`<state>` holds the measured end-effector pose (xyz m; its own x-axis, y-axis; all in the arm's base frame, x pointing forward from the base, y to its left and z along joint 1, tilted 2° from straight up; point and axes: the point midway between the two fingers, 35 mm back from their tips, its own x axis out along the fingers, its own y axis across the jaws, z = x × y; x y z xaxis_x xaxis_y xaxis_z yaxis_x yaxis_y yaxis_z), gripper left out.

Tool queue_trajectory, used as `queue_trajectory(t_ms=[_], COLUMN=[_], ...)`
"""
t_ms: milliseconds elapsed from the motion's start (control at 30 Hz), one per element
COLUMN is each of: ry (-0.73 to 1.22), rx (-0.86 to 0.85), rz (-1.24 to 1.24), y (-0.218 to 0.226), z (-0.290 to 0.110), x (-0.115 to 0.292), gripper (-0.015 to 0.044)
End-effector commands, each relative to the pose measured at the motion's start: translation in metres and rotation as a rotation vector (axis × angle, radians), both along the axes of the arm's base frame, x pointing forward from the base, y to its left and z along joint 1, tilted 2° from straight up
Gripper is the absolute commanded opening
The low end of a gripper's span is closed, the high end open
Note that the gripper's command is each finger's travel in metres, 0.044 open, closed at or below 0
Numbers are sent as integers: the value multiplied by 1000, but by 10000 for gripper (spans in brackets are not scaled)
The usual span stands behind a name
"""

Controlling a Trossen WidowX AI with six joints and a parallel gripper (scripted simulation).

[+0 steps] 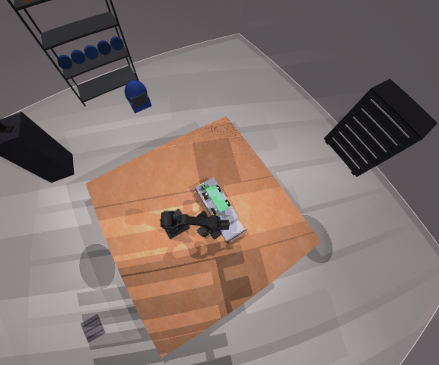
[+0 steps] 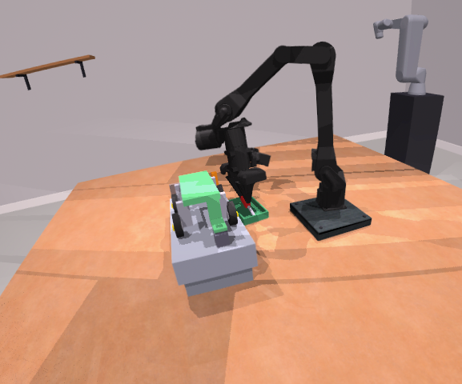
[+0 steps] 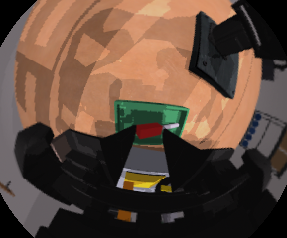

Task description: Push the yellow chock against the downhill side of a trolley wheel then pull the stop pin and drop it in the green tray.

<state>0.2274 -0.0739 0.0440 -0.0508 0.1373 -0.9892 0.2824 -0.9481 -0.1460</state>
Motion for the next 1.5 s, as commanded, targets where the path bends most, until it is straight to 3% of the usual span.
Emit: queue_trajectory(t_ms=[0, 233, 433, 867, 1000, 1467], ry=[1, 1, 1, 1, 1, 1], rx=[0, 0, 1, 0, 0, 0], rz=[5, 5, 0, 5, 5, 5], y=[-2, -4, -3, -1, -1, -1], z=[-2, -4, -3, 23, 33, 70], x=[1, 2, 1, -1, -1, 1], gripper=[190, 190, 340, 340, 440, 440])
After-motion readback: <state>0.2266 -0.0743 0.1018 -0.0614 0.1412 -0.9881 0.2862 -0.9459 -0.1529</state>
